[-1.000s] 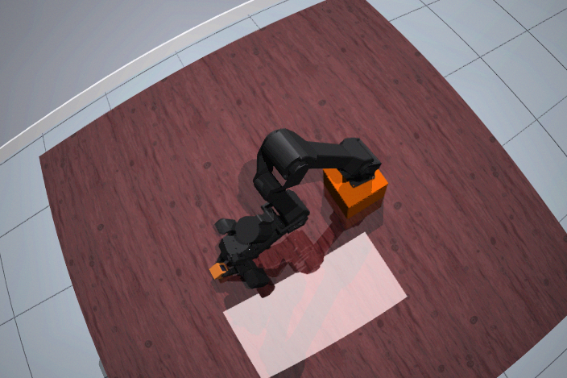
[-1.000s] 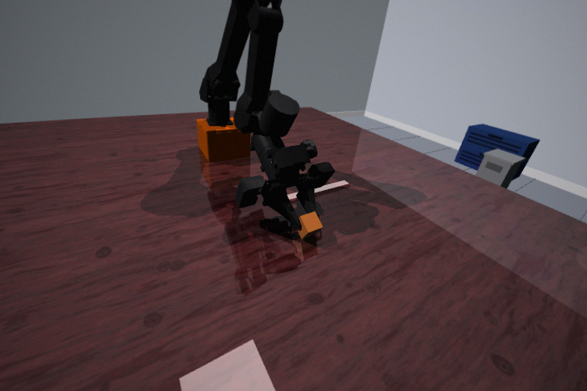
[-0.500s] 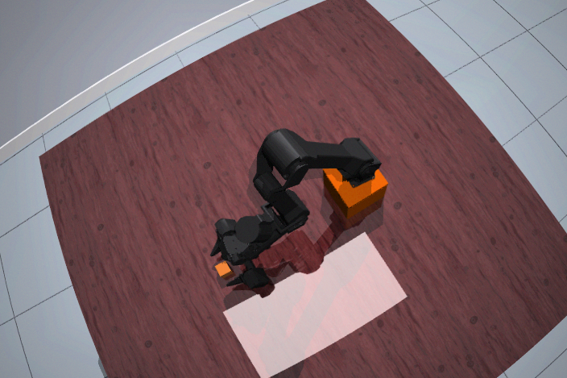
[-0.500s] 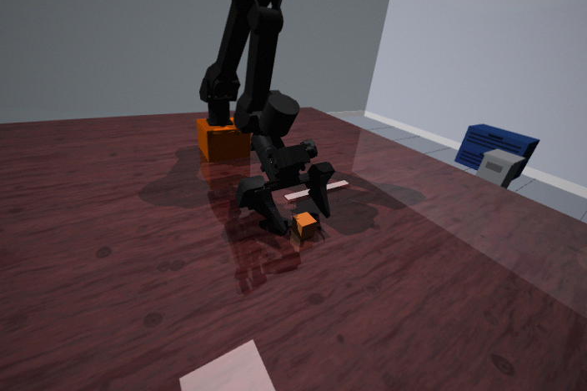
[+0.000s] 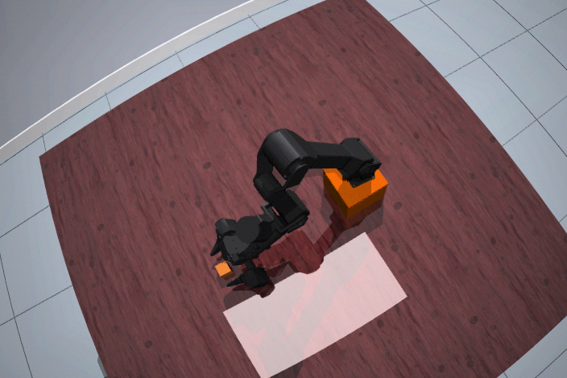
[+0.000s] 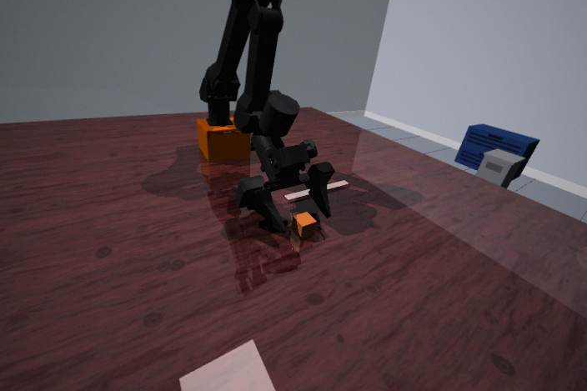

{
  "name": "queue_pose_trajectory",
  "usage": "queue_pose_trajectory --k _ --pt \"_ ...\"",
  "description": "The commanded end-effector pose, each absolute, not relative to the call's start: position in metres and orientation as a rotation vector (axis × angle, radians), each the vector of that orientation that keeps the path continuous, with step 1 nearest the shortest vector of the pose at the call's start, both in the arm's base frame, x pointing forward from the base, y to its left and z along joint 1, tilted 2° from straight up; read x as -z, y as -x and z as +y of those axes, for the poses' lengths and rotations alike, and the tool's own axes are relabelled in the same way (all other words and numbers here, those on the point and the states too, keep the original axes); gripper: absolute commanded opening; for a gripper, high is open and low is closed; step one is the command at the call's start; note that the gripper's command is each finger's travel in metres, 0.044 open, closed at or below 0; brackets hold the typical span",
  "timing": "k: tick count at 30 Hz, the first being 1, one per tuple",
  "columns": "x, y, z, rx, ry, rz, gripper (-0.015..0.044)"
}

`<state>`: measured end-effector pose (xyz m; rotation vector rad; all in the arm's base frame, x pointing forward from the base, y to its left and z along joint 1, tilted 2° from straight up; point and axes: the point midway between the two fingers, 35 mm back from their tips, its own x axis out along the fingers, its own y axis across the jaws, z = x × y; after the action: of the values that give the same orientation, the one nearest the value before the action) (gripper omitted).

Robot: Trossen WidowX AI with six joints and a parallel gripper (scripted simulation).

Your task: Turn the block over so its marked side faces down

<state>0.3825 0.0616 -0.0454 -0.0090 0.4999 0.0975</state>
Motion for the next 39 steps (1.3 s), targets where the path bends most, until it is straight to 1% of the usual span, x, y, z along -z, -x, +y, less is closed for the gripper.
queue_pose_trajectory --k 1,13,21,28,39 --pt "0.047 -0.382 0.061 -0.095 0.016 0.503 0.0440" --pt "0.047 -0.382 0.061 -0.096 0.016 0.508 0.0440" --pt "0.025 -0.393 0.068 -0.108 0.029 0.756 0.0440" --pt "-0.020 -0.368 0.060 -0.092 0.040 1.006 0.0440" --pt "-0.025 -0.363 0.059 -0.090 0.041 1.029 0.0440"
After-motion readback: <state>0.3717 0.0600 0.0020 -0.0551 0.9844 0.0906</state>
